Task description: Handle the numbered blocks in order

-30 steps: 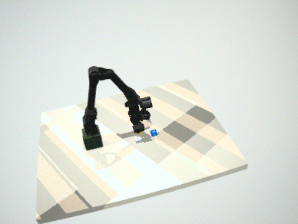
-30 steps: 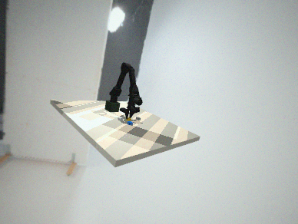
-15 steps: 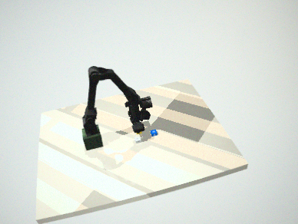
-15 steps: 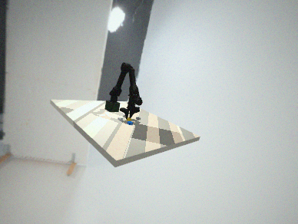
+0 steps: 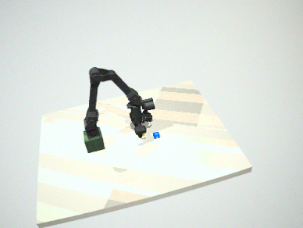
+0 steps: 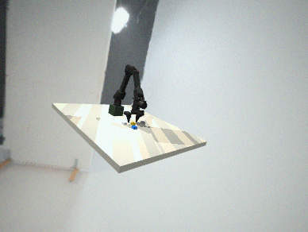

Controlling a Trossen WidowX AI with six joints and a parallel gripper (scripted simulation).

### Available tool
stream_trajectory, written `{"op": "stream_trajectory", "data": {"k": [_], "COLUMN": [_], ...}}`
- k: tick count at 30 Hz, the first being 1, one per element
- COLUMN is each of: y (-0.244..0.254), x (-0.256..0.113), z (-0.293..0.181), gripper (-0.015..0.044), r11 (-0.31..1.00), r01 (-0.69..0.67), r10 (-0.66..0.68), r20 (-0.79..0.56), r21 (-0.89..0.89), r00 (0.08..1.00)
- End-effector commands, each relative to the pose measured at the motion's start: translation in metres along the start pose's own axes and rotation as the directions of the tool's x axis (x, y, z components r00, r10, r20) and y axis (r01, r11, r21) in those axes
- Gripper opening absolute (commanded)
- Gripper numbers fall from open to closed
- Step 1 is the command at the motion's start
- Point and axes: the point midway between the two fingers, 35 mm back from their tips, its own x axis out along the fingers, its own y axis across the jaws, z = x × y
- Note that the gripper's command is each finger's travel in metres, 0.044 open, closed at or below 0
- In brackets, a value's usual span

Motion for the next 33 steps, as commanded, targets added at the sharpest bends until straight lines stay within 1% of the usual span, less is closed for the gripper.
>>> {"op": "stream_trajectory", "data": {"k": [1,7,9,12,13,17,18,30,33], "y": [0.0,0.0,0.0,0.0,0.0,0.0,0.0,0.002,0.033], "x": [-0.03,-0.032,-0.045,-0.1,-0.11,-0.113,-0.113,-0.113,-0.114], "z": [0.004,0.004,0.005,0.005,0.003,0.003,0.003,0.003,0.008], "gripper": [0.04,0.04,0.0348,0.0269,0.0242,0.0138,0.012,0.012,0.012], "r11": [1.0,1.0,1.0,1.0,1.0,1.0,1.0,1.0,1.0], "r01": [0.003,0.003,0.003,0.003,0.003,0.003,0.003,0.003,0.0], "r10": [-0.003,-0.003,-0.003,-0.003,-0.003,-0.003,-0.003,-0.003,0.0], "r20": [0.018,0.018,0.019,0.019,0.019,0.019,0.019,0.019,0.02], "r21": [0.002,0.002,0.002,0.002,0.002,0.002,0.002,0.002,0.002], "r00": [1.0,1.0,1.0,1.0,1.0,1.0,1.0,1.0,1.0]}}
